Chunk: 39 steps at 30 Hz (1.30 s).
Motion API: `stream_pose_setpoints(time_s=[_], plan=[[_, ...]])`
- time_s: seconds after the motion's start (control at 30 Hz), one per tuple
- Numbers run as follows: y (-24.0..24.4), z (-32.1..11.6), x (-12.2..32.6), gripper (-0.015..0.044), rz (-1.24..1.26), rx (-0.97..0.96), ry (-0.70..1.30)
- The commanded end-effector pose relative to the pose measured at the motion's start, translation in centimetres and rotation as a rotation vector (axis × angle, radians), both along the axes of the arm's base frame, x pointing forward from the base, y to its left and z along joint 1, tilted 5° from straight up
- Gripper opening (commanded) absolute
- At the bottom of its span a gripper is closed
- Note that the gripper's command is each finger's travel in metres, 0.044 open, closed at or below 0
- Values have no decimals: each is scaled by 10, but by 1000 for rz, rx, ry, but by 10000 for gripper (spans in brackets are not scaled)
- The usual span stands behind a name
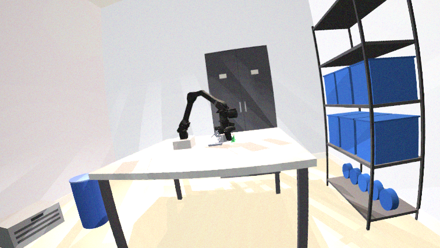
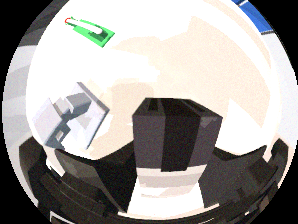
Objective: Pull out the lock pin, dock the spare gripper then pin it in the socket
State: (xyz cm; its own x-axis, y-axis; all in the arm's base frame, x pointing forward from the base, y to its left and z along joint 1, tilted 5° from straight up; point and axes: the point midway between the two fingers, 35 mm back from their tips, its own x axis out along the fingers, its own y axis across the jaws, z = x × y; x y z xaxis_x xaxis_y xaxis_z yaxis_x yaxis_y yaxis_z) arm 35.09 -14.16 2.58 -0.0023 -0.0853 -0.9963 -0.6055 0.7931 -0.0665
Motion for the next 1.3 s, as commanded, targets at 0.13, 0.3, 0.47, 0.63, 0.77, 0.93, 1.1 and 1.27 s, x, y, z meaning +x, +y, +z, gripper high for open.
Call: stream_pose_setpoints(time_s=[0.13, 0.3, 0.47, 0.63, 0.77, 0.93, 1.1, 1.27], plan=[[1, 5, 0, 0, 180, -9, 3], [2, 5, -1, 0, 305, -10, 14], [3, 5, -1, 0, 431, -11, 25], [4, 5, -2, 0, 556, -11, 36], [5, 6, -3, 0, 657, -12, 45], [6, 6, -3, 0, 782, -12, 57], [7, 6, -4, 0, 908, -13, 68], [8, 6, -5, 0, 1034, -14, 79]])
